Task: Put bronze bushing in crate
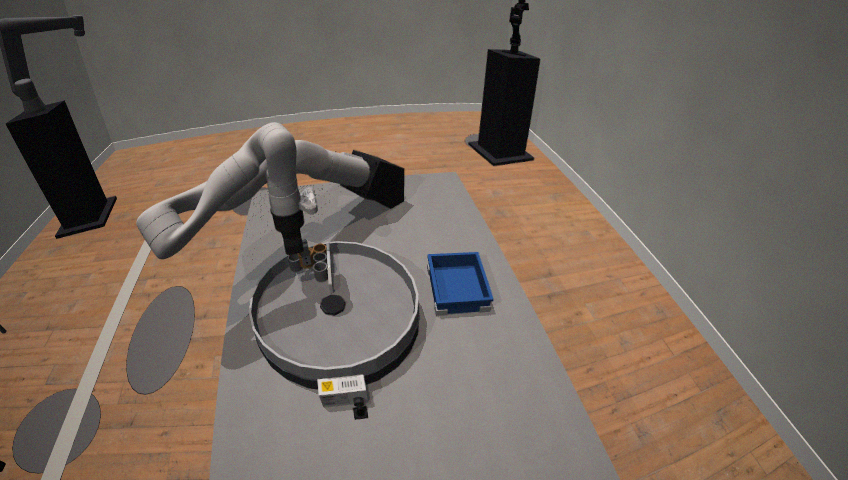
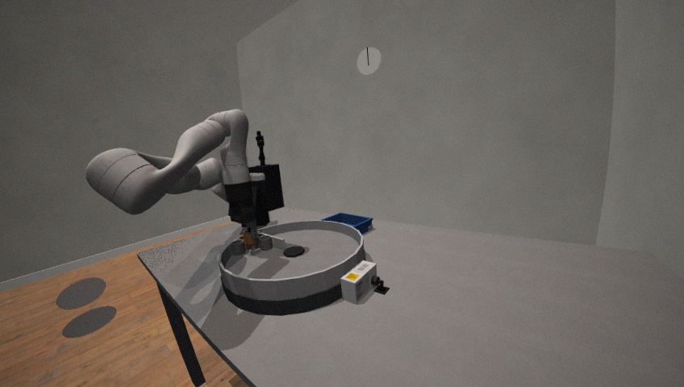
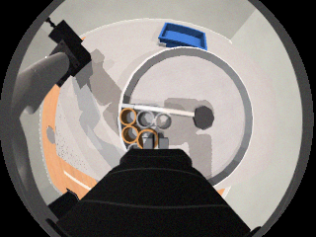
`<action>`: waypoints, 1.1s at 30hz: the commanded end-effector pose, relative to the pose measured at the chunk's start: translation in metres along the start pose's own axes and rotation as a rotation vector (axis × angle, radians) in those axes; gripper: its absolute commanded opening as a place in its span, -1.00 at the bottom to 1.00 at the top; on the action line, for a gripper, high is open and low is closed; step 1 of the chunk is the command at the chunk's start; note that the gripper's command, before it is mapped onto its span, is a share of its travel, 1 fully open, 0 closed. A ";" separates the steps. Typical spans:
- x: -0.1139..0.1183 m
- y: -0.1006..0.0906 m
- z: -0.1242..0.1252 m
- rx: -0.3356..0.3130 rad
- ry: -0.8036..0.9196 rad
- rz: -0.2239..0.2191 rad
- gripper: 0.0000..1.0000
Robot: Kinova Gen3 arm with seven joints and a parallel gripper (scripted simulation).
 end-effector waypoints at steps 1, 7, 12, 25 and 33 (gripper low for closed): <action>0.000 -0.001 0.000 -0.001 0.001 -0.002 -1.00; 0.000 -0.008 0.000 -0.001 0.001 -0.002 -1.00; 0.000 -0.008 0.000 -0.001 0.001 -0.002 -1.00; 0.000 -0.016 0.000 0.000 0.001 -0.001 -1.00; 0.000 -0.016 0.000 0.000 0.001 -0.001 -1.00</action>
Point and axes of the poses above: the point where the finger pads meet when closed, its own y axis out along the fingers, its own x axis across the jaws, z = x × y, the point moved 5 cm from there along -y, back along the fingers, and after that the axes turned 13 degrees about -y, right-handed, at the moved point
